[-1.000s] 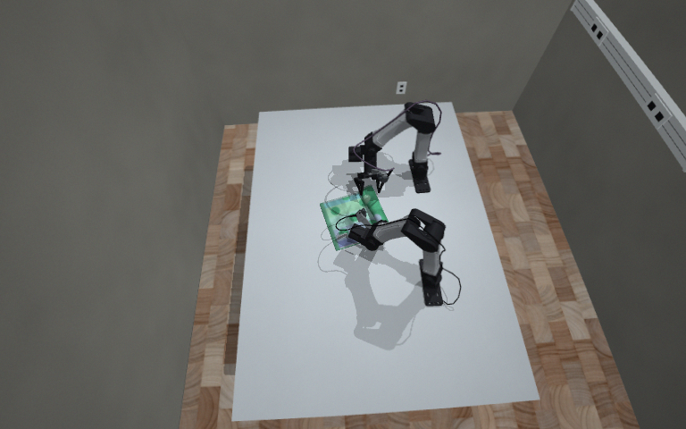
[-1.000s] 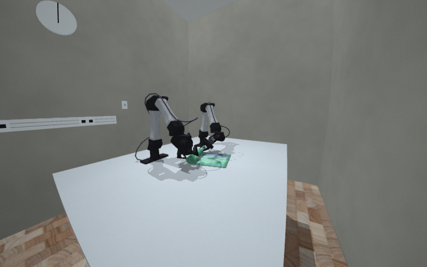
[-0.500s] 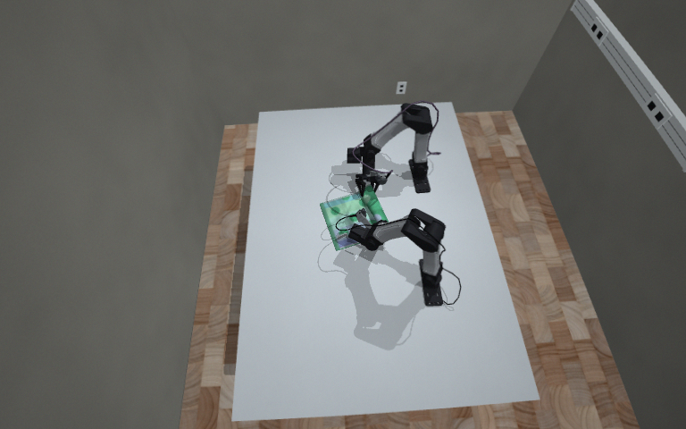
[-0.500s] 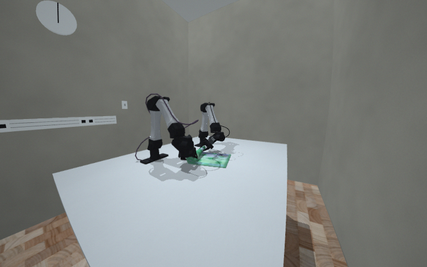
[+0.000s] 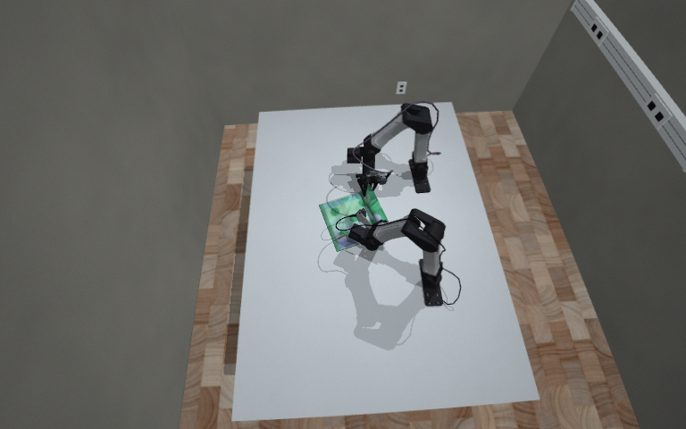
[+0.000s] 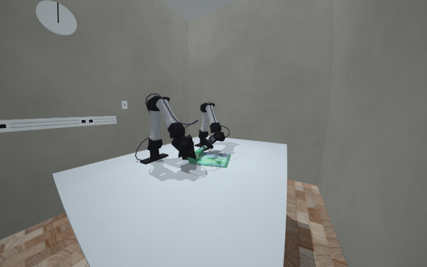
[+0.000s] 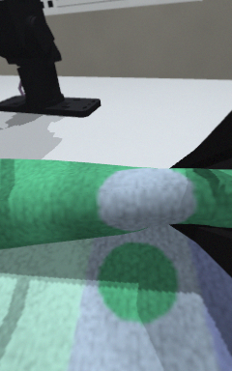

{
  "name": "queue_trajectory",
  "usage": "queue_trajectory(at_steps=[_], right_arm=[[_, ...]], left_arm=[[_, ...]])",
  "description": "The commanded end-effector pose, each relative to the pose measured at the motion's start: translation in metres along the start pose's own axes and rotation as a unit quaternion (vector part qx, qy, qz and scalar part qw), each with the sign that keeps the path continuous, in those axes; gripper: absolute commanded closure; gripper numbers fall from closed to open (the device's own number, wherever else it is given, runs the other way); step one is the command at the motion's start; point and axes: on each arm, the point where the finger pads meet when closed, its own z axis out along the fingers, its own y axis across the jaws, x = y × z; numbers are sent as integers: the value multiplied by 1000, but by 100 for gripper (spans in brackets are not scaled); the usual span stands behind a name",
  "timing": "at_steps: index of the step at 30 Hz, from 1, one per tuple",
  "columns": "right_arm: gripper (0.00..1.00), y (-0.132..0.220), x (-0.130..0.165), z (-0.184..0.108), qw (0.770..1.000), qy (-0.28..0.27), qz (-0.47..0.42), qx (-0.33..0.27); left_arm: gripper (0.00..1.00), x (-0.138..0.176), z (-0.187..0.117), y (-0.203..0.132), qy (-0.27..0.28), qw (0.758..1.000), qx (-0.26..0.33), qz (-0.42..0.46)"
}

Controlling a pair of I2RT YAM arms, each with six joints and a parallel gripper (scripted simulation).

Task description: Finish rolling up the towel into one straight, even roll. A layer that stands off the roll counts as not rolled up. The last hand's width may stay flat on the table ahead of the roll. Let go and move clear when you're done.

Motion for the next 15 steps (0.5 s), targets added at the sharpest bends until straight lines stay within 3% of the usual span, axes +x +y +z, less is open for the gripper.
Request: queue_trajectory(at_steps=[1,8,14,15], right_arm=[[63,-2,0,3,1000,-2,-3,2],[66,-2,0,3,1000,-2,-3,2],[66,-2,0,3,1000,-2,-3,2],[66,-2,0,3,1000,-2,-3,2]], left_arm=[[70,-7,-1,2,-8,1000,2,13],[70,-7,-1,2,-8,1000,2,13],[48,-9,-3,-1,-8,1000,2,13],[48,-9,-3,-1,-8,1000,2,13]])
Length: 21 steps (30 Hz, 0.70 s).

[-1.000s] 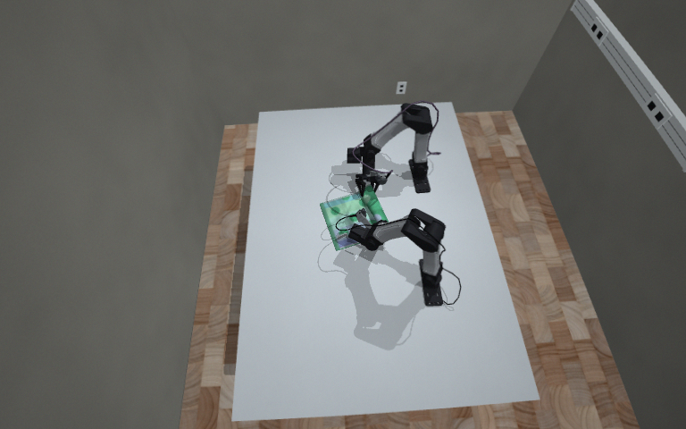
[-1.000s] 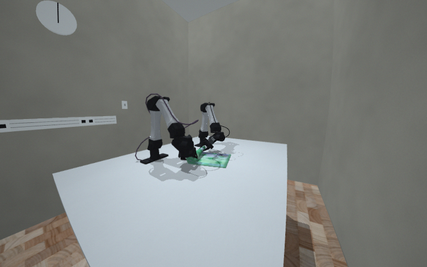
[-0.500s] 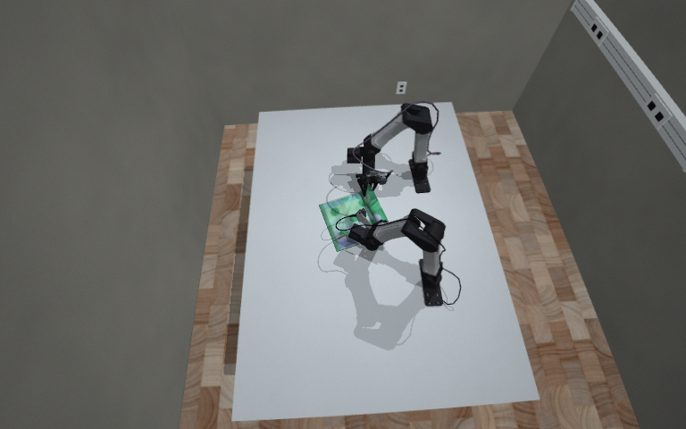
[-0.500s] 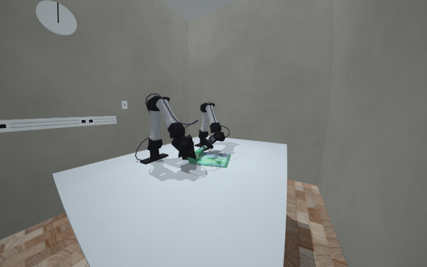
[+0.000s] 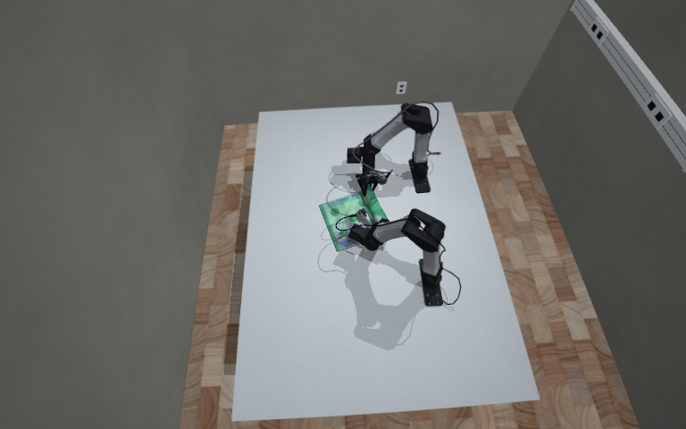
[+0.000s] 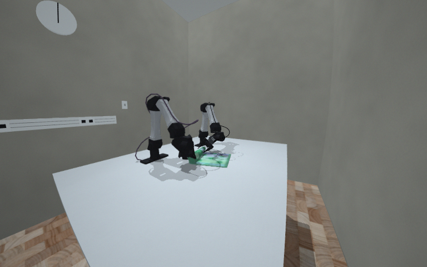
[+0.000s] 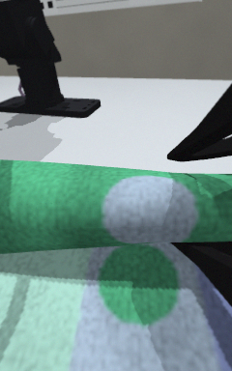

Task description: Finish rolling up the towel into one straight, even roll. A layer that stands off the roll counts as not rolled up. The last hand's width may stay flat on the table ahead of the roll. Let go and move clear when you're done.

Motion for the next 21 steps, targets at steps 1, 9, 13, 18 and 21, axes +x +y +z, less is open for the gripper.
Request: queue_trajectory(at_steps=[1,9,13,18,21], right_arm=[[66,-2,1,3,1000,0,-3,1],[66,-2,1,3,1000,0,-3,1],[66,-2,1,3,1000,0,0,-3],[66,-2,1,3,1000,1,9,-14],[66,-2,1,3,999,2,24,-31]], left_arm=[[48,-9,-3,-1,-8,1000,1,13],[19,-12,-7,-6,-8,1000,1,13],[15,-12,-13,-7,-8,1000,1,13],[15,-12,-26,-7,-8,1000,1,13],[15,-12,-42,-7,-8,1000,1,13]])
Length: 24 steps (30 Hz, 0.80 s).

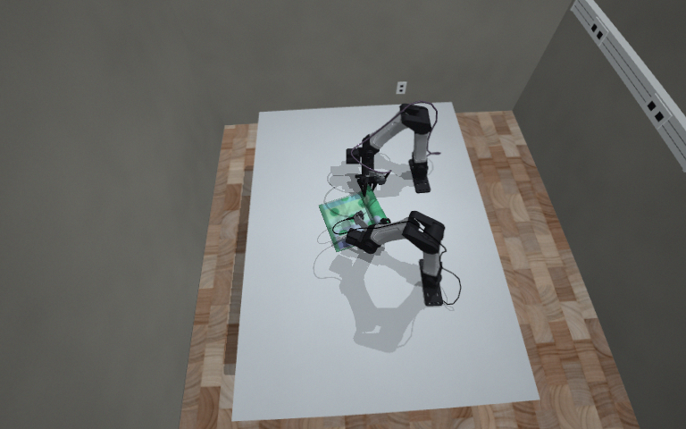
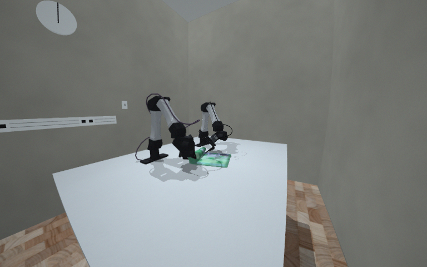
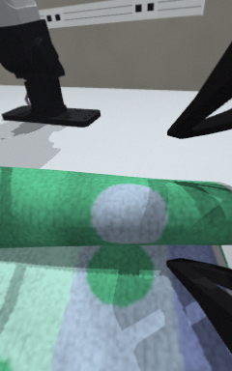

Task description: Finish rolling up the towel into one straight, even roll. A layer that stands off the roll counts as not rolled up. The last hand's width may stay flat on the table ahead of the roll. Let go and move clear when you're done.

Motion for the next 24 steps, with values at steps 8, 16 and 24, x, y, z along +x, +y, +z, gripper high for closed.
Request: queue_trajectory(at_steps=[8,16,24], right_arm=[[66,-1,0,0,993,6,74,-91],[66,-2,-1,-1,979,9,129,-157],[66,-2,-3,-3,946,12,206,-250]], left_arm=[[15,-9,-54,-6,0,1000,-6,28],[13,-10,-51,-9,-2,998,-35,48],[10,-12,-39,-18,-9,976,-165,139]])
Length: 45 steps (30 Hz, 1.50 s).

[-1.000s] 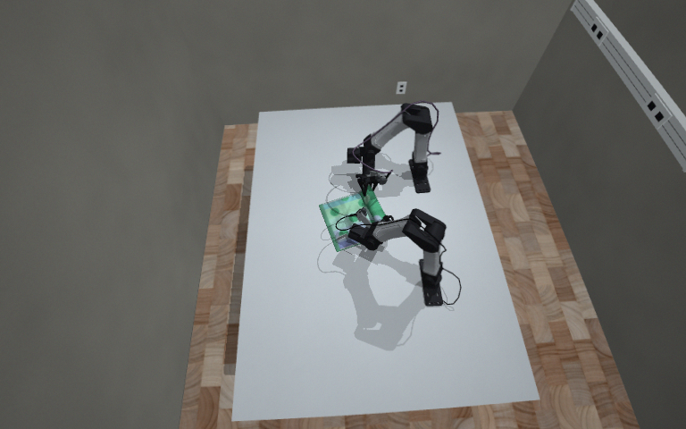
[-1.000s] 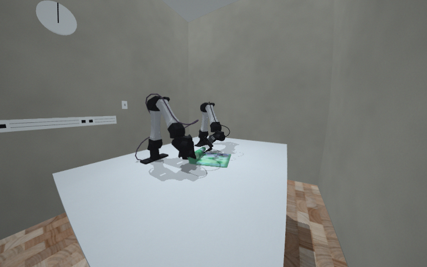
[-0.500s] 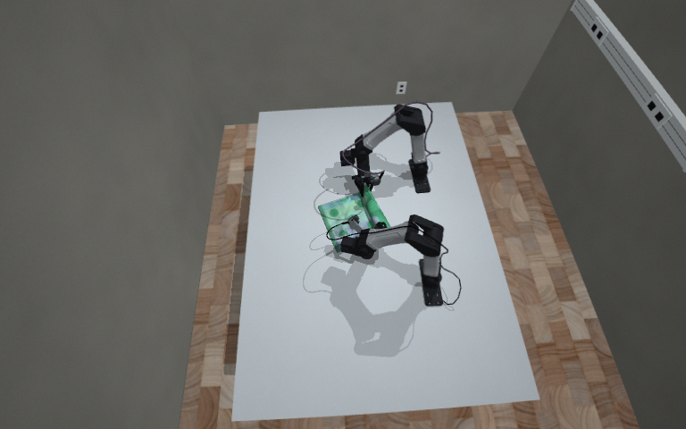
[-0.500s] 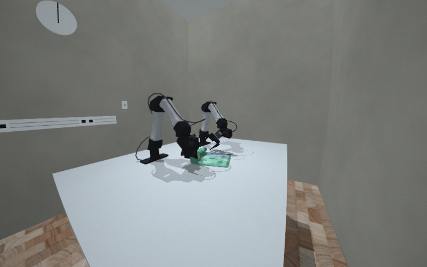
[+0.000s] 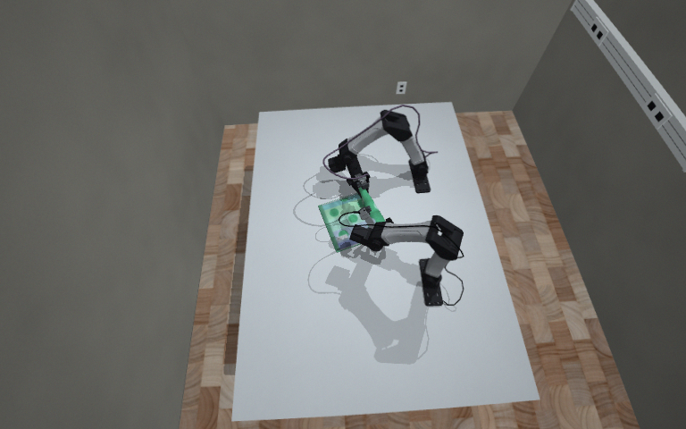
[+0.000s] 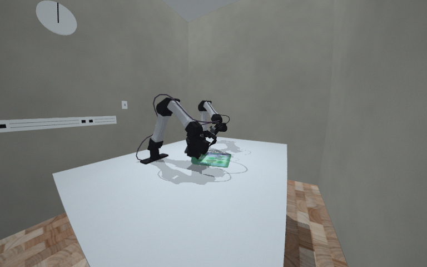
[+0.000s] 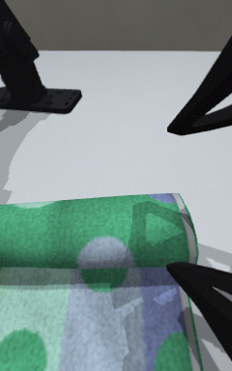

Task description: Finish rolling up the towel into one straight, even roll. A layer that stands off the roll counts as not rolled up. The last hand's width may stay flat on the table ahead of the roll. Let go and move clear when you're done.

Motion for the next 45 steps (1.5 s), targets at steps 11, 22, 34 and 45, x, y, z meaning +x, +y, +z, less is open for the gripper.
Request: queue_trajectory(at_steps=[11,22,34,45], right_arm=[[66,16,2,1,979,9,131,-157],[66,16,2,1,979,9,131,-157],[66,14,8,9,979,9,131,-157],[66,14,8,9,979,9,131,-157]], left_arm=[[6,-14,17,-10,-14,949,-267,165],[2,-19,27,-20,-15,893,-379,242],[2,-29,9,-10,-10,894,-354,273],[2,-7,36,13,-10,894,-353,274]])
